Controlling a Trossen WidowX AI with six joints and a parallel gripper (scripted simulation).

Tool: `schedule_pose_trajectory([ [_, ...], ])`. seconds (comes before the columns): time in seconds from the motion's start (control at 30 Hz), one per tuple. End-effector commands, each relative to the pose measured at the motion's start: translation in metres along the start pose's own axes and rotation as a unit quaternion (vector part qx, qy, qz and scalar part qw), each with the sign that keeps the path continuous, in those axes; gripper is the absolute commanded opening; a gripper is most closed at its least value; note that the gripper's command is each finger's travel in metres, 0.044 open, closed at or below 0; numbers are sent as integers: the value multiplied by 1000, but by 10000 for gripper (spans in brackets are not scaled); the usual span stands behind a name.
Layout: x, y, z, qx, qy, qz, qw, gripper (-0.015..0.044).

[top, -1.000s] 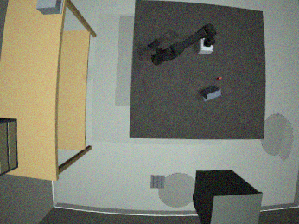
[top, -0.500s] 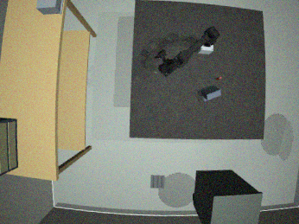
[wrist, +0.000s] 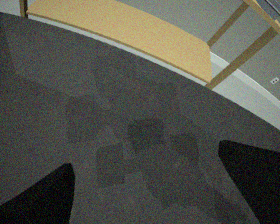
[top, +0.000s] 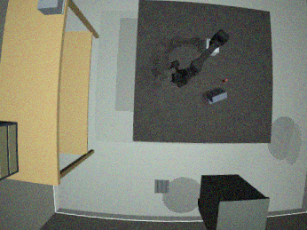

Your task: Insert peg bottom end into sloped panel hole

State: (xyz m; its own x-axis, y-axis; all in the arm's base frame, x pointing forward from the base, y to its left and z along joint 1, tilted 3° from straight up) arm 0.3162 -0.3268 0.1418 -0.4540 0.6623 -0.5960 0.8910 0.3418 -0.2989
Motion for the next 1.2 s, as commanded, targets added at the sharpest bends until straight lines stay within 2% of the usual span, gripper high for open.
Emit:
schedule_pose_trajectory([
  [0.0, 11, 19, -8, -23, 10, 23, 999, 440],
  [0.57, 63, 94, -58, -110, 65, 127, 984, 440],
  [1.17, 140, 144, -114, -152, 170, 208, 951, 440],
])
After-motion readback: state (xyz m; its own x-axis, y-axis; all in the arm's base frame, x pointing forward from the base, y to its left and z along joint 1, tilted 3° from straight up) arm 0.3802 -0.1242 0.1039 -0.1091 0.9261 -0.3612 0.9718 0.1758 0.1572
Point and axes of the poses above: the point midway between the two fingers, 35 mm back from their tips, its own z axis out along the fingers, its own y axis across the jaws, x = y × z, the point moved 3 cm from there along -z, back along the fingers, and after that the axes turned 2 degrees about z, right-handed, at the moved point
